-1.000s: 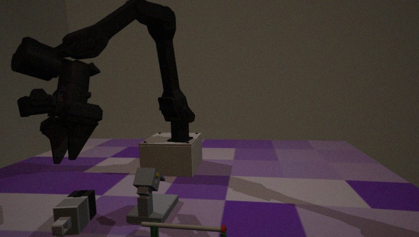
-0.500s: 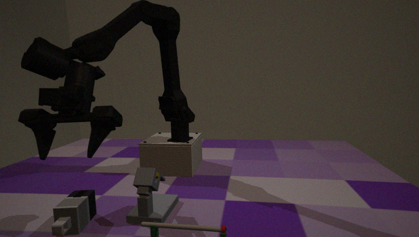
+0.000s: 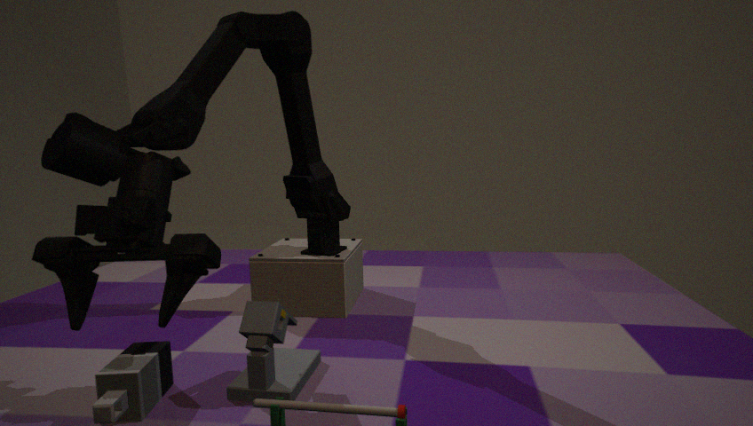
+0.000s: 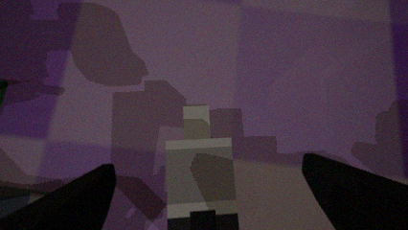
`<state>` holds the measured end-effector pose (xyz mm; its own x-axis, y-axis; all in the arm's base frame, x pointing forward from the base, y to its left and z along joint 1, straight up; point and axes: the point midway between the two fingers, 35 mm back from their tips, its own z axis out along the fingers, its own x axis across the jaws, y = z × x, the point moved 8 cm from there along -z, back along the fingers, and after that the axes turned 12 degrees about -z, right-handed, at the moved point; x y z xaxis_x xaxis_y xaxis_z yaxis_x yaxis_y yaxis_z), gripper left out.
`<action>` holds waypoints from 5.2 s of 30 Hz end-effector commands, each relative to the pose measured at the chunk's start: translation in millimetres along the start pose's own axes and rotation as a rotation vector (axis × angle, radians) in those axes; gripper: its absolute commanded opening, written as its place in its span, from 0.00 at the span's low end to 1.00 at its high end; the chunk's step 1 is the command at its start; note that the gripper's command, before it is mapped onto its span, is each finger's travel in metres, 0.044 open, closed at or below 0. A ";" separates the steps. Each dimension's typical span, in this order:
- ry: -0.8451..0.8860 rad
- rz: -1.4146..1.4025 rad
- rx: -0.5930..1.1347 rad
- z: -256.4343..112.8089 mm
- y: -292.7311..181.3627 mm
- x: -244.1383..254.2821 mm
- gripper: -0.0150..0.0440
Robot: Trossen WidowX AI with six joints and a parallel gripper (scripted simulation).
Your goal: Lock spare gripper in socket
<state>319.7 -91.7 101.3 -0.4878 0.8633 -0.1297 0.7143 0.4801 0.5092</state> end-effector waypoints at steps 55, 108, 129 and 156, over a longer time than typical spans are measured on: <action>0.011 -0.004 0.009 71.1 -45.1 12.9 0.60; 0.020 0.006 0.021 -28.0 12.5 2.3 0.25; 0.128 0.119 0.215 -30.0 28.3 38.8 0.25; 0.194 0.211 0.486 -41.6 40.4 79.1 0.25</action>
<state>290.4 -15.1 143.2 -0.3676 0.9228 0.1155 0.9295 0.3602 0.0797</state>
